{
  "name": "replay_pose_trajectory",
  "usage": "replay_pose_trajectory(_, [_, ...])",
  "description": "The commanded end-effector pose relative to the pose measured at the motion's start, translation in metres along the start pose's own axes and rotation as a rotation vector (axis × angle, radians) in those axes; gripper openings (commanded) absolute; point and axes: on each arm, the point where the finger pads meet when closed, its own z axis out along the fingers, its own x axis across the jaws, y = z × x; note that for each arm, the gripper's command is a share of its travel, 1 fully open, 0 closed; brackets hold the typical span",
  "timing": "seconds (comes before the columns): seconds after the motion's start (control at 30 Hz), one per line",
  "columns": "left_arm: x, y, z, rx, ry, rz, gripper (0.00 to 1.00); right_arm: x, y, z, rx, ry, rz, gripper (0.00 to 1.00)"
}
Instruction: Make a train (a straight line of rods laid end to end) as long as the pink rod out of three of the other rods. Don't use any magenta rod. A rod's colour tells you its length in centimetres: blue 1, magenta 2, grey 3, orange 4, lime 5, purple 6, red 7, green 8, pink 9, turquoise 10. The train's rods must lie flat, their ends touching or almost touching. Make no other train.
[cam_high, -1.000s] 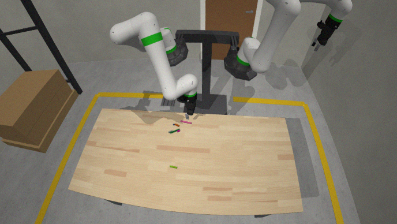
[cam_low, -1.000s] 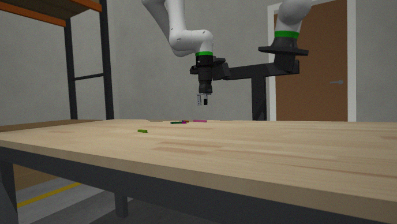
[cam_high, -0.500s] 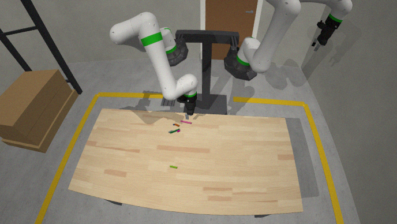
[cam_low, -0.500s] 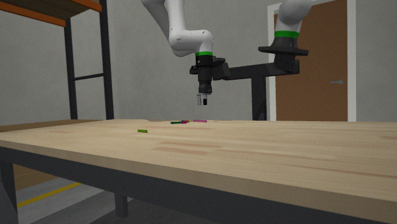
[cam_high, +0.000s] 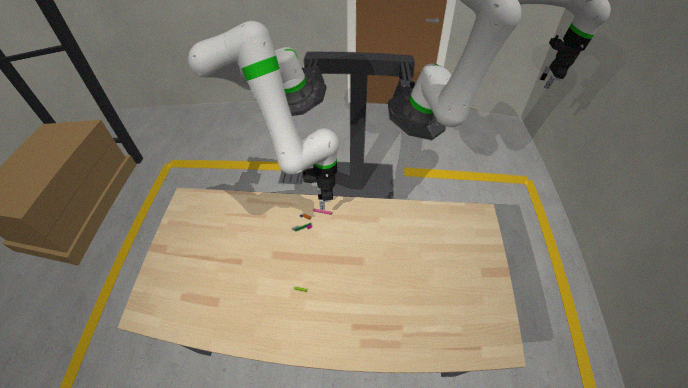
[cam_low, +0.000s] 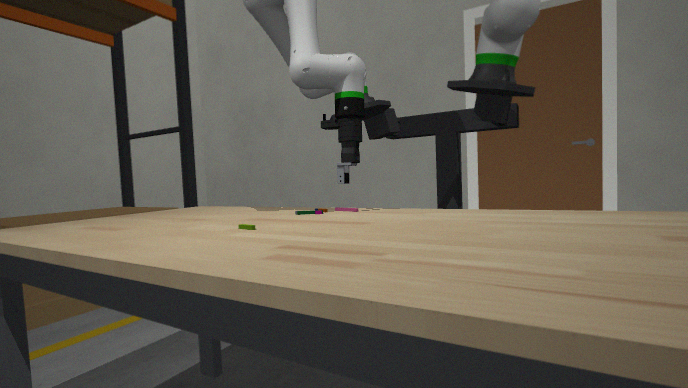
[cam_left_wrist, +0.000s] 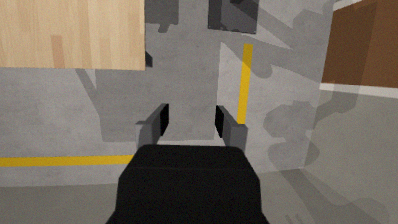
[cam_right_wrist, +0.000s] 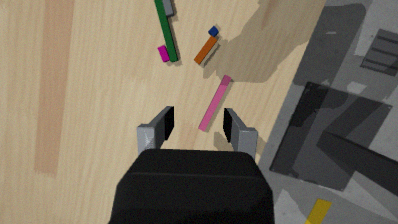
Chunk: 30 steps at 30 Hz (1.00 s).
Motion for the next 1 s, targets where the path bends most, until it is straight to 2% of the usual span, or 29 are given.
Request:
replay_pose_trajectory(0.0, [0.000,0.000,-0.001,-0.002,0.000,0.000,1.00,-0.004,-0.008,0.001,-0.020,0.010,-0.166,1.00])
replay_pose_trajectory(0.2, [0.000,0.000,-0.001,-0.002,0.000,0.000,1.00,-0.008,-0.015,0.003,-0.021,0.008,-0.337,1.00])
replay_pose_trajectory(0.27, [0.000,0.000,-0.001,-0.002,0.000,0.000,1.00,-0.008,-0.015,0.003,-0.021,0.008,-0.337,1.00])
replay_pose_trajectory(0.3, [0.000,0.000,-0.001,-0.002,0.000,0.000,1.00,-0.010,-0.018,0.004,-0.022,0.007,-0.421,1.00])
replay_pose_trajectory(0.77, [0.000,0.000,-0.001,-0.002,0.000,0.000,1.00,-0.016,-0.032,0.007,-0.023,0.003,-0.807,1.00])
replay_pose_trajectory(0.83, [0.000,0.000,-0.001,-0.002,0.000,0.000,1.00,-0.016,-0.032,0.007,-0.023,0.003,-0.807,1.00])
replay_pose_trajectory(0.87, [0.000,0.000,-0.001,-0.002,0.000,0.000,1.00,-0.017,-0.034,0.008,-0.023,0.002,-0.890,1.00])
replay_pose_trajectory(0.97, [0.000,0.000,-0.001,-0.002,0.000,0.000,1.00,-0.018,-0.036,0.009,-0.024,0.001,-0.966,1.00])
